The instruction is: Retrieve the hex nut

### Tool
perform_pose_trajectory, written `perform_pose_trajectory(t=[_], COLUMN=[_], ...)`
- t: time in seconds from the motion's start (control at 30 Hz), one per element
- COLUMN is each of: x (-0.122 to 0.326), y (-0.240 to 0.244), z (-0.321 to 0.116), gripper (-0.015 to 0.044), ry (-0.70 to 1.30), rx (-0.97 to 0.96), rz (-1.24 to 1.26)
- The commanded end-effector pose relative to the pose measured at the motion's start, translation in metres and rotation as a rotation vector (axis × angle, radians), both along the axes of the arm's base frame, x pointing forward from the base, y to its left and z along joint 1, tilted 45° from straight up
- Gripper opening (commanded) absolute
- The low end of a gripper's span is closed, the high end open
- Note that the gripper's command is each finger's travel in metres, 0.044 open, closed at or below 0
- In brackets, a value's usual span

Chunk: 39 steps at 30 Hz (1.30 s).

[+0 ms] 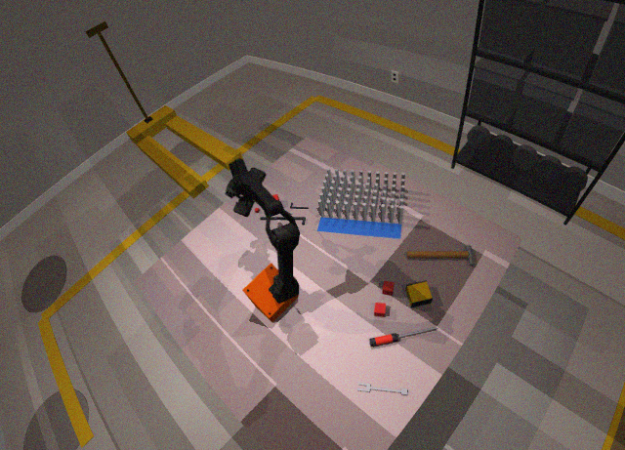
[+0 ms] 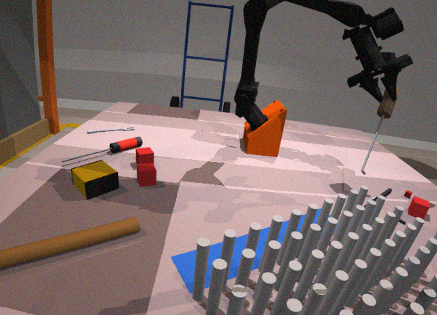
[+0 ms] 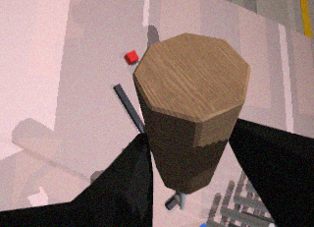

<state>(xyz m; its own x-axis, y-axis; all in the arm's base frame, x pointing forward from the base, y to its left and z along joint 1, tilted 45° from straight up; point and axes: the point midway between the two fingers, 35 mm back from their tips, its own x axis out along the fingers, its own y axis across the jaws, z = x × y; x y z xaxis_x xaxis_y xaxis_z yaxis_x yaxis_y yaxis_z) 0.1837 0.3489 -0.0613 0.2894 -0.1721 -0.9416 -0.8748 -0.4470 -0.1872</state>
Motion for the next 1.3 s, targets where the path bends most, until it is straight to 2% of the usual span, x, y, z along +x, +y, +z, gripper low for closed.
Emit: perform_pose_trajectory(t=[0.0,1.27], x=[0.011,0.09], y=[-0.005,-0.088], z=[0.014,0.098], gripper=[0.0,0.0], ry=[-0.022,-0.207], rx=[0.058,0.435], rz=[-0.145,-1.314])
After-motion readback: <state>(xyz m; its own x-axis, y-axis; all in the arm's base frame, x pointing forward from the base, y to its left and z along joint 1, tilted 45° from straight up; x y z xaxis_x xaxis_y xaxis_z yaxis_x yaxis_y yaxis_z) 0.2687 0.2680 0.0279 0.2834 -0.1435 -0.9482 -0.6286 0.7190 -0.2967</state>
